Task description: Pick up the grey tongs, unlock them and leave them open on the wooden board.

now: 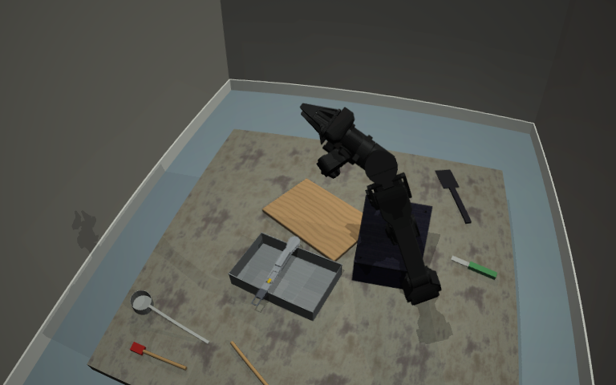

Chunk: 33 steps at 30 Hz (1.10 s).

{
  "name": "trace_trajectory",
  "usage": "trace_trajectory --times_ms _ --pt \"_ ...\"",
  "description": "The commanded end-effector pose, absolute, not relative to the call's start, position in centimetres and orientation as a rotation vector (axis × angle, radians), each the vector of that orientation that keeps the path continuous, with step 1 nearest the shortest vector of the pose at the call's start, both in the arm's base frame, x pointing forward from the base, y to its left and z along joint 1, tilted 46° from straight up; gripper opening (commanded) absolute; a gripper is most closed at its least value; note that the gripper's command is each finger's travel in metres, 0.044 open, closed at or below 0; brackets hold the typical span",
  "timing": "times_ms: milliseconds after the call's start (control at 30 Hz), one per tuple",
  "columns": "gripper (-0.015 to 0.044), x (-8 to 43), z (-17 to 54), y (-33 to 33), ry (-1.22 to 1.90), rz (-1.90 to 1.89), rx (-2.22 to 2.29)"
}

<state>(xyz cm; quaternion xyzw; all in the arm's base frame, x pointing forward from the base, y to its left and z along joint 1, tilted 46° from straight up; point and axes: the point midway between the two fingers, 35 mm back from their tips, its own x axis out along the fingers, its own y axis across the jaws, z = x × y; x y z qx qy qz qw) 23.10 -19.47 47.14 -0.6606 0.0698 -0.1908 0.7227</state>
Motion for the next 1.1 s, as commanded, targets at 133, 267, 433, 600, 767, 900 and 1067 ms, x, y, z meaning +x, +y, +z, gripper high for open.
trace_trajectory --times_ms 133,267,433,600,767,900,1067 --pt "0.0260 31.8 39.1 -14.7 0.086 -0.079 -1.175" --pt "0.0260 34.3 36.0 -11.6 0.087 0.058 -1.100" --pt "0.0260 36.9 31.5 -6.9 0.101 0.234 -0.990" --pt "0.0260 38.6 26.6 -1.5 0.158 0.412 -0.874" --pt "0.0260 38.9 21.5 4.3 0.225 0.581 -0.780" --pt "0.0260 38.0 17.5 8.9 0.292 0.710 -0.719" --pt "0.0260 35.6 12.6 14.3 0.391 0.862 -0.661"
